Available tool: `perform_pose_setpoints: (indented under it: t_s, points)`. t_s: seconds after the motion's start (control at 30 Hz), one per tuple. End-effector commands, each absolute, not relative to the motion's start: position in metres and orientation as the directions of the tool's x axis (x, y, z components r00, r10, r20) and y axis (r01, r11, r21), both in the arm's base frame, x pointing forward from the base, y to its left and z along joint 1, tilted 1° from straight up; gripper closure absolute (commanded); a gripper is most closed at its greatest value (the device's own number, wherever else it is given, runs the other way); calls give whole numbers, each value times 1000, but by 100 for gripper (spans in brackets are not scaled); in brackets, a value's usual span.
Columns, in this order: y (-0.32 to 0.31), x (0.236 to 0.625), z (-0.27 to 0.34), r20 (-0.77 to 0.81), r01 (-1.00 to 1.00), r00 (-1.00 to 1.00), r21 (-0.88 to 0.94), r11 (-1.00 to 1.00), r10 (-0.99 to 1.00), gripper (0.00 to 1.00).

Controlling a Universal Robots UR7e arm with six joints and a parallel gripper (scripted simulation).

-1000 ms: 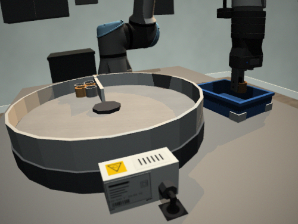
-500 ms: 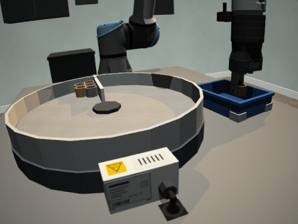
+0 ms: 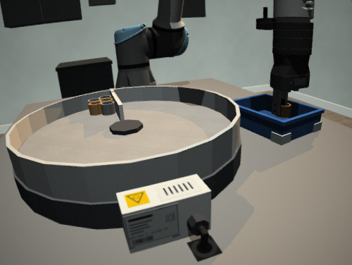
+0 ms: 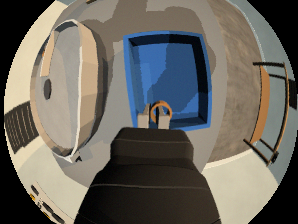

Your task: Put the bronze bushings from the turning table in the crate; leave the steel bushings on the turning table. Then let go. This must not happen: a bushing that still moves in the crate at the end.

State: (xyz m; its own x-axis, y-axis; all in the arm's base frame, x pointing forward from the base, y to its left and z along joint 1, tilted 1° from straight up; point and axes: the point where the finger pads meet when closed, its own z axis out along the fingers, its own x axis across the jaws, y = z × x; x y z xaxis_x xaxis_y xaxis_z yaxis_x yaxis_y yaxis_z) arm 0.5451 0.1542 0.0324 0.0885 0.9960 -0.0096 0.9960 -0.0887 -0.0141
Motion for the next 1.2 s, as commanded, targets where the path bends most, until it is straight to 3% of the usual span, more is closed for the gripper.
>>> perform_pose_setpoints:
  t_s: [0.0, 1.17]
  points:
    - [154, 546, 33, -9, 996, 89, -12, -89, 996, 100]
    - [154, 546, 16, -9, 996, 89, -12, -89, 996, 100]
